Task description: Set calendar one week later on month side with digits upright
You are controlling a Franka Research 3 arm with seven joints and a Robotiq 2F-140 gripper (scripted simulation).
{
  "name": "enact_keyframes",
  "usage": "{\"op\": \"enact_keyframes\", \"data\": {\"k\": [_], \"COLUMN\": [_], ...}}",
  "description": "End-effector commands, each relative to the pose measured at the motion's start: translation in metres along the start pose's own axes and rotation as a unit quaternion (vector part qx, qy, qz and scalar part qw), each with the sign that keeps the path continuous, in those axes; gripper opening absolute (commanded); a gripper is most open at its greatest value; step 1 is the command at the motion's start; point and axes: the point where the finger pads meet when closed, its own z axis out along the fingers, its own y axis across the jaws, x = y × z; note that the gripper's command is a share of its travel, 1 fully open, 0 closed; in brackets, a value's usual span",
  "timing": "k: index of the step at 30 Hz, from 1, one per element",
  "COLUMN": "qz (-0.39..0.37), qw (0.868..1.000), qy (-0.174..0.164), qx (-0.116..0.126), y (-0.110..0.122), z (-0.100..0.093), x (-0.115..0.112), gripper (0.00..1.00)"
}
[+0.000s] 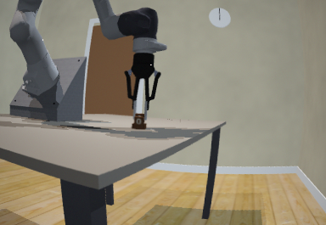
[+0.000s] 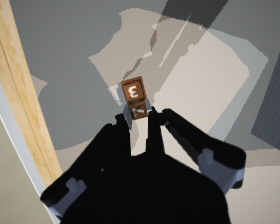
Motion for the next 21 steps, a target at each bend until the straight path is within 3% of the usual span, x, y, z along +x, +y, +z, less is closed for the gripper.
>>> {"op": "enact_keyframes", "data": {"k": [1,21], "qz": [0.003,0.003], "qw": [1.000,1.000], "qy": [0.000,0.000], "qx": [0.001,0.001], "y": [-0.0011,-0.0011], "z": [0.0013,0.0088], "x": [0.0002,0.0002], "gripper": [0.17,0.17]}}
